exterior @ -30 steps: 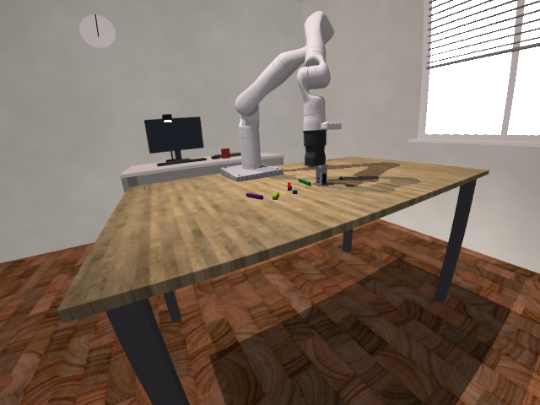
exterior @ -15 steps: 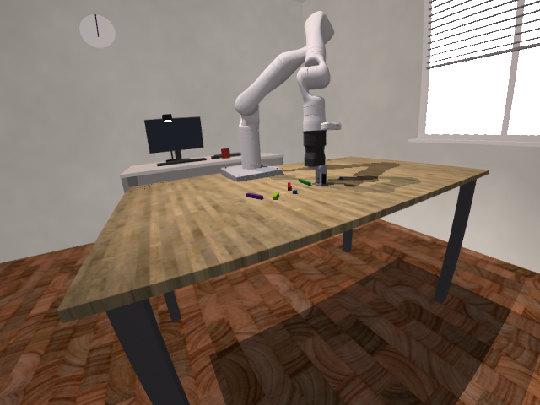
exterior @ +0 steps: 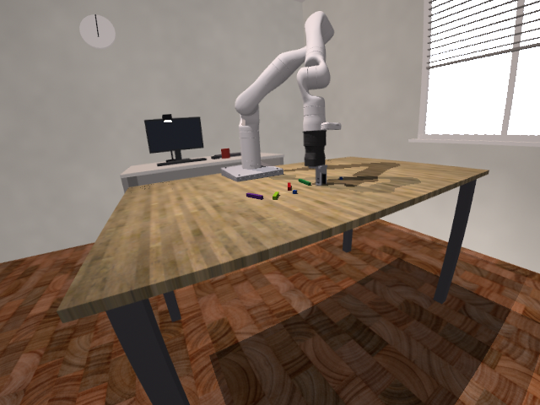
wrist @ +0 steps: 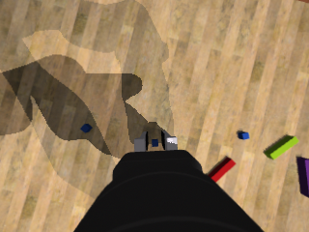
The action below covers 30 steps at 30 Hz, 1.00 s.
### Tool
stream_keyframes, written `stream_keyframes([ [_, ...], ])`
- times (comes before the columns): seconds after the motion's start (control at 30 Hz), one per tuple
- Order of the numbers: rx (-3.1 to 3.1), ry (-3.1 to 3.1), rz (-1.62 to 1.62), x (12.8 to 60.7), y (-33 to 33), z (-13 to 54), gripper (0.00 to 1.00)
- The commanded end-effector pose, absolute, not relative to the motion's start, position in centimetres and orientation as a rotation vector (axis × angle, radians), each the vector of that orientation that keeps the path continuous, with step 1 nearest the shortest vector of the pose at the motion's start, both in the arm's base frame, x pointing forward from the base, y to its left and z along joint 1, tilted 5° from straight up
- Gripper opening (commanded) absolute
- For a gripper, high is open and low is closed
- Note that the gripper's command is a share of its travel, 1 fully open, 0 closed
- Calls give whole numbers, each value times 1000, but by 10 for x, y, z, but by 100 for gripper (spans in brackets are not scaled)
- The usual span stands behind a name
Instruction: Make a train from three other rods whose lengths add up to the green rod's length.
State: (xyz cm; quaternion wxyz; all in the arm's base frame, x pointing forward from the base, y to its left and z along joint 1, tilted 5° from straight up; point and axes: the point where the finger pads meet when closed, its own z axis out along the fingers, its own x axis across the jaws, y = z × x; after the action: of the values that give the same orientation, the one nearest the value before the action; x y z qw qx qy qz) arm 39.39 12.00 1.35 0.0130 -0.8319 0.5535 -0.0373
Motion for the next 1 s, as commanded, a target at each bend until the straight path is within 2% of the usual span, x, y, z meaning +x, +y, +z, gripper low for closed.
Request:
stream_keyframes([
  [0.0,-2591,1724,-117,394,120,14,54],
  [0.2,-2591,1724,-117,394,120,14,54],
  [0.23,-2591,1724,-117,394,120,14,24],
  [0.97,-2591,1724,-117,394,120,14,24],
])
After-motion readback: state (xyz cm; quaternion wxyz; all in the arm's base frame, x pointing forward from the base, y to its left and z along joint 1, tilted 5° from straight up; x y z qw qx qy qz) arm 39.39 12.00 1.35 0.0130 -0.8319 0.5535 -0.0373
